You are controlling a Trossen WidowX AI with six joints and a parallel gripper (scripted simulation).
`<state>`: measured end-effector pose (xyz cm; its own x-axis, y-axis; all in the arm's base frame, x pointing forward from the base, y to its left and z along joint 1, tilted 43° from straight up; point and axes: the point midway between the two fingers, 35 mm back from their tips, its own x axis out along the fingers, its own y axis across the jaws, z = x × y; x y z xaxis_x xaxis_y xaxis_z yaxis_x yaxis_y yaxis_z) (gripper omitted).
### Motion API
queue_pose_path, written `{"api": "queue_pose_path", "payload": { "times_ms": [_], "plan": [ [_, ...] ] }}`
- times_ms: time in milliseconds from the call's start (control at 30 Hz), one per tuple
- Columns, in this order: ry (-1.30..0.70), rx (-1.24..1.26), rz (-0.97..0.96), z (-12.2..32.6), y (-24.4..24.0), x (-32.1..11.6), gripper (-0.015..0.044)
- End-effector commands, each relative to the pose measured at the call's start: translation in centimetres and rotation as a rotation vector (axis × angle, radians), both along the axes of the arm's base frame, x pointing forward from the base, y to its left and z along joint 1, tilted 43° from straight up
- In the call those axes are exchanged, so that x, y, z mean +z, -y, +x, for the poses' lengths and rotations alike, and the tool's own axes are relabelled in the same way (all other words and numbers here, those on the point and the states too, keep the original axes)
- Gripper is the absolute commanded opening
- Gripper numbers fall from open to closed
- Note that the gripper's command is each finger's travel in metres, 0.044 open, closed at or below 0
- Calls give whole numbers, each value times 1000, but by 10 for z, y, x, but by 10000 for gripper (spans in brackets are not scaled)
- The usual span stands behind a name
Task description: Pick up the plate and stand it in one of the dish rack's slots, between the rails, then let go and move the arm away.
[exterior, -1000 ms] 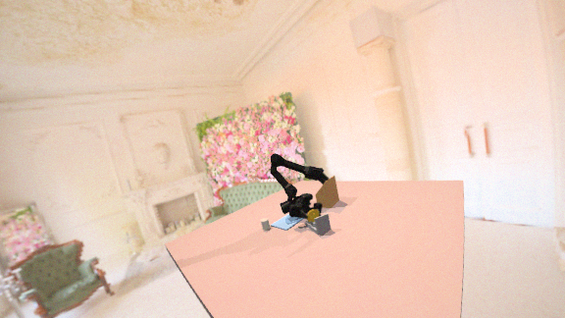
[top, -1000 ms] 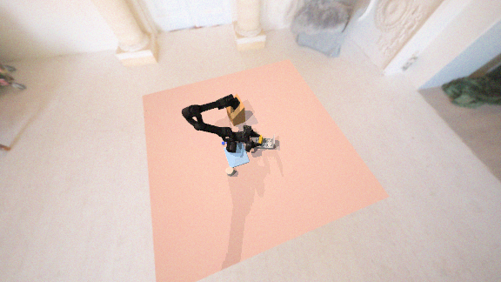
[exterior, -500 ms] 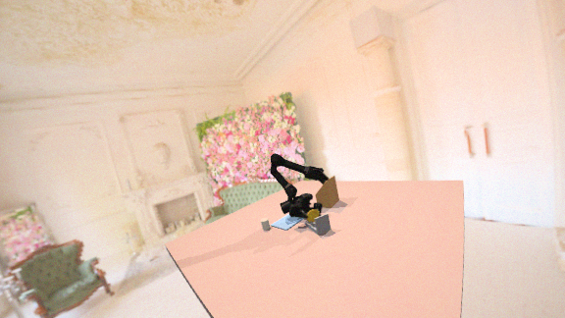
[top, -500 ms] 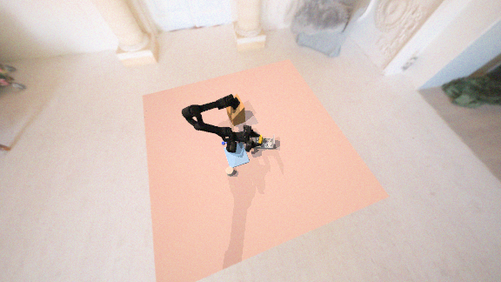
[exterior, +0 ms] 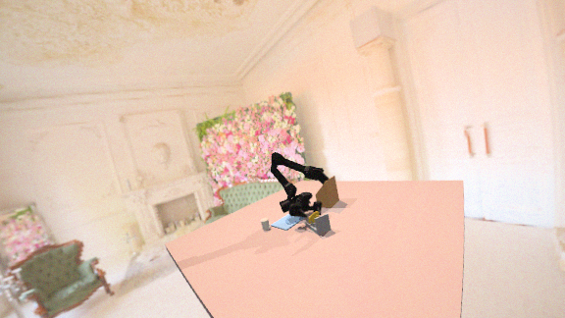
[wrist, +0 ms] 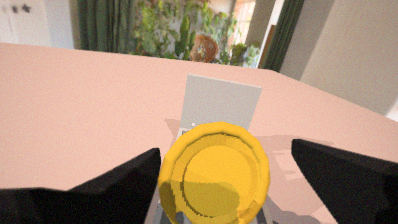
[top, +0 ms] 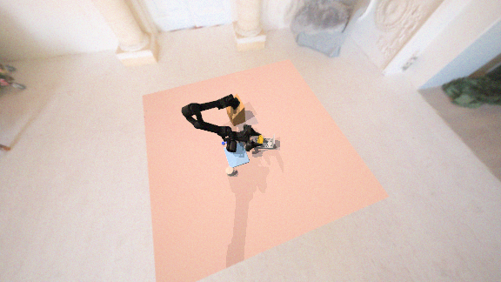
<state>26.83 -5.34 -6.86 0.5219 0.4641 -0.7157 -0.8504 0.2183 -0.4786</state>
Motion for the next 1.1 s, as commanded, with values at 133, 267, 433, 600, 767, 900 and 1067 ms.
{"api": "queue_pose_path", "payload": {
  "times_ms": [133, 267, 433, 600, 767, 900, 1067],
  "plan": [
    [-5, 0, 3, 10, -43, 50, 400],
    [11, 8, 4, 14, -69, 79, 400],
    [-4, -4, 9, 14, -73, 83, 400],
    [-137, -101, 26, 13, -76, 79, 400],
    [-268, -208, 30, 10, -78, 76, 400],
    [-368, -301, 24, 6, -80, 75, 400],
    [-481, -421, 4, 1, -81, 75, 400]
  ]
}}
